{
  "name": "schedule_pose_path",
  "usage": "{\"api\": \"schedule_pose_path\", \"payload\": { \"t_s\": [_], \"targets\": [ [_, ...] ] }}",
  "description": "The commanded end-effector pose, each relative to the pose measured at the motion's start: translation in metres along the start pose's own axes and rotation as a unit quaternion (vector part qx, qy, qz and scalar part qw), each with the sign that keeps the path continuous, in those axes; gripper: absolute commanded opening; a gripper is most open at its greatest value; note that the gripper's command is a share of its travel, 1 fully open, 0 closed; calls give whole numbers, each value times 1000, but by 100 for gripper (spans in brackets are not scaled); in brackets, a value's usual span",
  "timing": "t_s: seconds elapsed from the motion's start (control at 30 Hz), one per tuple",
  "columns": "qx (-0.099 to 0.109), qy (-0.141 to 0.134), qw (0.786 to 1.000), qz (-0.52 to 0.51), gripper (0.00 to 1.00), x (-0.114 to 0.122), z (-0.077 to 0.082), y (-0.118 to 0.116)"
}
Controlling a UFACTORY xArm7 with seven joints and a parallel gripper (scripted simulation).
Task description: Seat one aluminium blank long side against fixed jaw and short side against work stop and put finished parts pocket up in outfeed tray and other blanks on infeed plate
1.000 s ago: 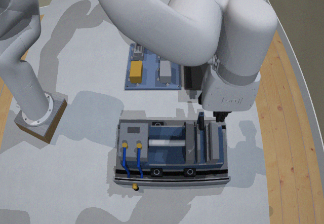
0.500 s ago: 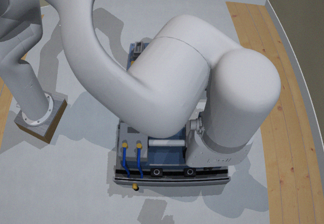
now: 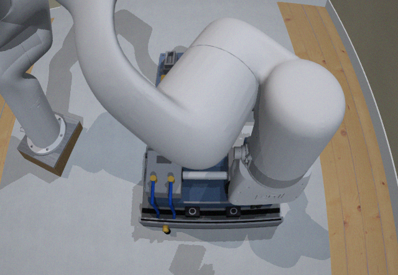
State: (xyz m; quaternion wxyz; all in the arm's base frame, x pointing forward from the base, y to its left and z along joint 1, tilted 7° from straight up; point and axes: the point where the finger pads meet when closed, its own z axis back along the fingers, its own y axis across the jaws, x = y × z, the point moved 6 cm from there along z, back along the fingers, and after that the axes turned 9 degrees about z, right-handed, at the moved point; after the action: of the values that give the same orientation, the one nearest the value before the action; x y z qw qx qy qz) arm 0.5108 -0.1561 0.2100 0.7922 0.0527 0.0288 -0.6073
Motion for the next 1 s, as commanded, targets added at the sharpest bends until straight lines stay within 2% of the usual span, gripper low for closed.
{"api": "schedule_pose_path", "payload": {
  "t_s": [0.0, 0.5, 0.53, 0.6, 0.7, 0.77, 0.8, 0.9, 0.97],
  "targets": [
    [2, -2, 1000, 0, 0, 1, 2, 1],
    [2, -1, 1000, 0, 0, 0, 2, 1],
    [4, 0, 1000, 0, 0, -7, 4, 3],
    [9, 6, 1000, 2, 0, -41, 10, 12],
    [13, 10, 1000, 4, 0, -63, 14, 16],
    [13, 10, 1000, 4, 0, -63, 14, 16],
    [16, 15, 1000, 6, 0, -95, 18, 21],
    [18, 18, 1000, 7, 0, -116, 21, 22],
    [19, 21, 1000, 8, 0, -138, 24, 23]
  ]
}}
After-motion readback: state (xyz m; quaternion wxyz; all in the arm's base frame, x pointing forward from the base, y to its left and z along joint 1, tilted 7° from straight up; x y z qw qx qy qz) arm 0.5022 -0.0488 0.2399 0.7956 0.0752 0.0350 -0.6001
